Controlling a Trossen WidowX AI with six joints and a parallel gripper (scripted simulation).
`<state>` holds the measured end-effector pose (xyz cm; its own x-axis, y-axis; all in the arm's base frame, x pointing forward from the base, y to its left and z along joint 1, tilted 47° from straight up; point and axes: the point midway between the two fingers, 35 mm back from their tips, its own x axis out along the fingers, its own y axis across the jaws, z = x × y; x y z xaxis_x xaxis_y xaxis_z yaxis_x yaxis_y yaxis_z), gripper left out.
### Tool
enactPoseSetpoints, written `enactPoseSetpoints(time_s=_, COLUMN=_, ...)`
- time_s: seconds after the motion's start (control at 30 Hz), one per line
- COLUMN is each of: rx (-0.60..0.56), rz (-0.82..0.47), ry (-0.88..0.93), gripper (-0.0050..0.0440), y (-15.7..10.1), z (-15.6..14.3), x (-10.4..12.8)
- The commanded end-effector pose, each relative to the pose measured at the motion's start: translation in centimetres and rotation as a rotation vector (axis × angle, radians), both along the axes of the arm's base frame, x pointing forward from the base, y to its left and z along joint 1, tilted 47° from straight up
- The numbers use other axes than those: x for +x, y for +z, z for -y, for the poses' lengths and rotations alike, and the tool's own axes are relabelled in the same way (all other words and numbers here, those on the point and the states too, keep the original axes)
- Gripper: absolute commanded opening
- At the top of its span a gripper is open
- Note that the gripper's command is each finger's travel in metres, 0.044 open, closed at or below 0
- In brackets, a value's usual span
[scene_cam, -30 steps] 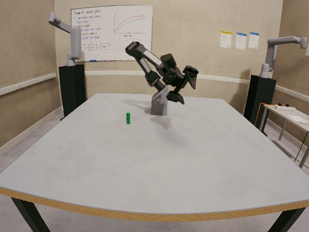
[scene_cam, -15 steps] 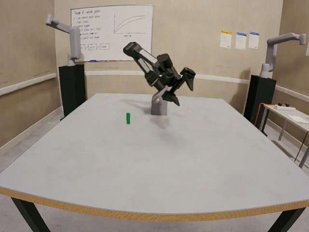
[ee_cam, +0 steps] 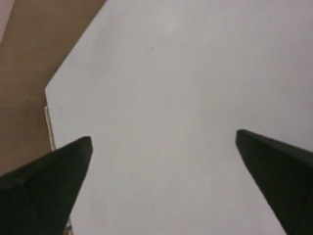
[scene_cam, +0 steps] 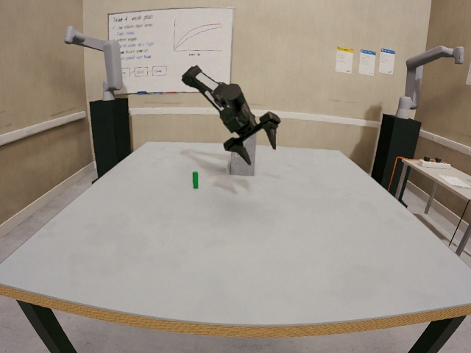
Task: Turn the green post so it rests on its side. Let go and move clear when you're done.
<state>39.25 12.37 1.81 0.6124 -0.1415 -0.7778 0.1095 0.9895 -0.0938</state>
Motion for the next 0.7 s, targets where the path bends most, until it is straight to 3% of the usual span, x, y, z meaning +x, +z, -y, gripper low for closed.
enactPoseSetpoints(time_s=0.0, rx=-0.063, rz=-0.09, ry=0.011, gripper=0.044, y=1.8, z=1.7, x=-0.2)
enactPoseSetpoints(time_s=0.17, rx=-0.114, rz=-0.148, ry=0.012, gripper=0.044, y=2.0, z=2.9, x=-0.7)
enactPoseSetpoints(time_s=0.23, rx=-0.211, rz=-0.281, ry=0.023, gripper=0.044, y=2.0, z=5.1, x=-1.6)
enactPoseSetpoints(time_s=0.53, rx=-0.415, rz=-0.546, ry=0.046, gripper=0.044, y=3.3, z=10.1, x=-3.5)
enactPoseSetpoints(time_s=0.67, rx=-0.578, rz=-0.757, ry=0.064, gripper=0.044, y=4.4, z=14.0, x=-4.9)
